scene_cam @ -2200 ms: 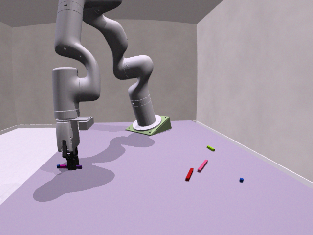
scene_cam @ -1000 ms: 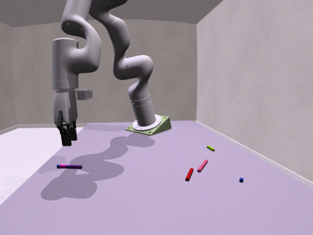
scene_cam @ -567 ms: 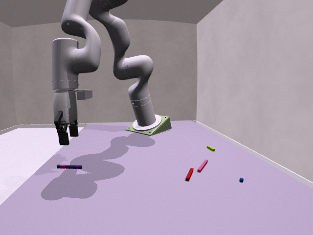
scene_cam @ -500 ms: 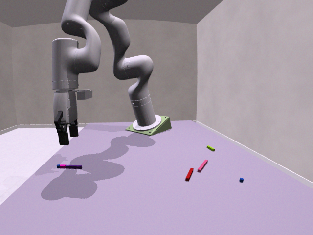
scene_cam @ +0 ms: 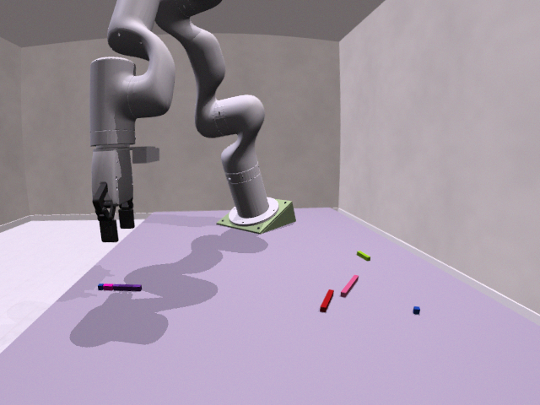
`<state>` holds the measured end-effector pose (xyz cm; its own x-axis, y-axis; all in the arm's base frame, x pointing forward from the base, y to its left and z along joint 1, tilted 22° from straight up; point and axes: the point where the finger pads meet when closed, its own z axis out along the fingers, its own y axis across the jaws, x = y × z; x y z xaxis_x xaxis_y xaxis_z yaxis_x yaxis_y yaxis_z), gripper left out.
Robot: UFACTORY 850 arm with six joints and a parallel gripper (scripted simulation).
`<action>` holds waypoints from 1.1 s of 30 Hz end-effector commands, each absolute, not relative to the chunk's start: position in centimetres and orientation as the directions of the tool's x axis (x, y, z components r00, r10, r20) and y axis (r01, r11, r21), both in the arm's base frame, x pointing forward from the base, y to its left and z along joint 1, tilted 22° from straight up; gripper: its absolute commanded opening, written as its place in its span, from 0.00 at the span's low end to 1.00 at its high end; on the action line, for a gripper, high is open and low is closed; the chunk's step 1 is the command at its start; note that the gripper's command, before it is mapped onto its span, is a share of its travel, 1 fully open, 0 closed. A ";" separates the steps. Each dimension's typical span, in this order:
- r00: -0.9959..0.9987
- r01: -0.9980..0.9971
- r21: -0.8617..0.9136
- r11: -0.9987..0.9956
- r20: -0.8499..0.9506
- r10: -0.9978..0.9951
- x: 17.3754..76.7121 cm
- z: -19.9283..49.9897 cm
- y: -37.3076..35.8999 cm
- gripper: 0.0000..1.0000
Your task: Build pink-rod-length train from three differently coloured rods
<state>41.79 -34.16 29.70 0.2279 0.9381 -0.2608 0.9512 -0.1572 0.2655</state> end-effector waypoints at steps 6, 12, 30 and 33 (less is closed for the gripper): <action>0.228 0.951 0.267 -0.157 -0.261 0.938 40.9 34.0 -32.8 1.00; 0.228 0.951 0.267 -0.157 -0.261 0.938 40.5 35.5 -32.3 1.00; 0.228 0.951 0.267 -0.157 -0.261 0.938 40.3 36.5 -32.0 1.00; 0.228 0.951 0.267 -0.157 -0.261 0.938 40.3 36.5 -32.0 1.00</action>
